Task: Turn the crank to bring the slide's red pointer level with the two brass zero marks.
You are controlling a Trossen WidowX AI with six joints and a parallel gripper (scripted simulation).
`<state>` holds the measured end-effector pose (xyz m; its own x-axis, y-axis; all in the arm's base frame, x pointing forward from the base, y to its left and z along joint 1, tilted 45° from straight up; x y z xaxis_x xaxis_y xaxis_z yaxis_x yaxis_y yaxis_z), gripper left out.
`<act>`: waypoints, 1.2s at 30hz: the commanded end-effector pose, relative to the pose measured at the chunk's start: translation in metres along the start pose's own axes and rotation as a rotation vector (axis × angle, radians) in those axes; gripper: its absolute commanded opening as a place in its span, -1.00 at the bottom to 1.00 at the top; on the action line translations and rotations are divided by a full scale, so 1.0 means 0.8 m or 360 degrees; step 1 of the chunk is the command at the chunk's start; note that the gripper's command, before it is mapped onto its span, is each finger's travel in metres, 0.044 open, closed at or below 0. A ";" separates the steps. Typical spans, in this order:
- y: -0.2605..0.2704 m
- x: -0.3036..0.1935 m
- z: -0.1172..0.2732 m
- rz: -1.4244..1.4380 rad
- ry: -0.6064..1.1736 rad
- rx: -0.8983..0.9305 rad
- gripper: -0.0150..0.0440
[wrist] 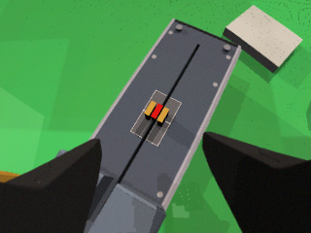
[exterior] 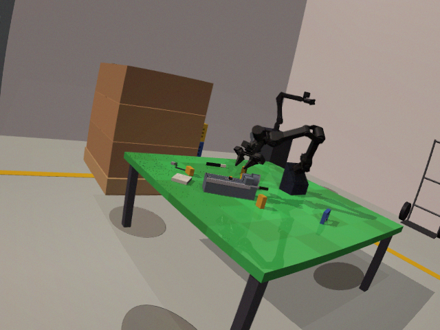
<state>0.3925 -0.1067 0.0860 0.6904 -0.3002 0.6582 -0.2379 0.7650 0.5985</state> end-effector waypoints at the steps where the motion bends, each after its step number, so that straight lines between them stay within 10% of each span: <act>1: 0.000 0.000 0.000 0.0000 0.0000 0.0000 0.20; 9: 0.000 0.000 0.000 0.0000 0.0000 0.0000 -0.49; 26: 0.000 0.000 0.000 0.0000 0.0000 0.0001 -0.49; 36: 0.000 0.000 0.000 0.0000 0.0000 0.0001 0.40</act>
<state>0.3924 -0.1068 0.0861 0.6904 -0.3006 0.6581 -0.2384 0.7643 0.5992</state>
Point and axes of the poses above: the point midway between the two fingers, 35 mm back from their tips, its own z axis back along the fingers, its own y axis across the jaws, x = y × z, the point moved 10 cm from there along z, back along the fingers, and after that the axes turned 13 degrees about z, right-handed, at the moved point
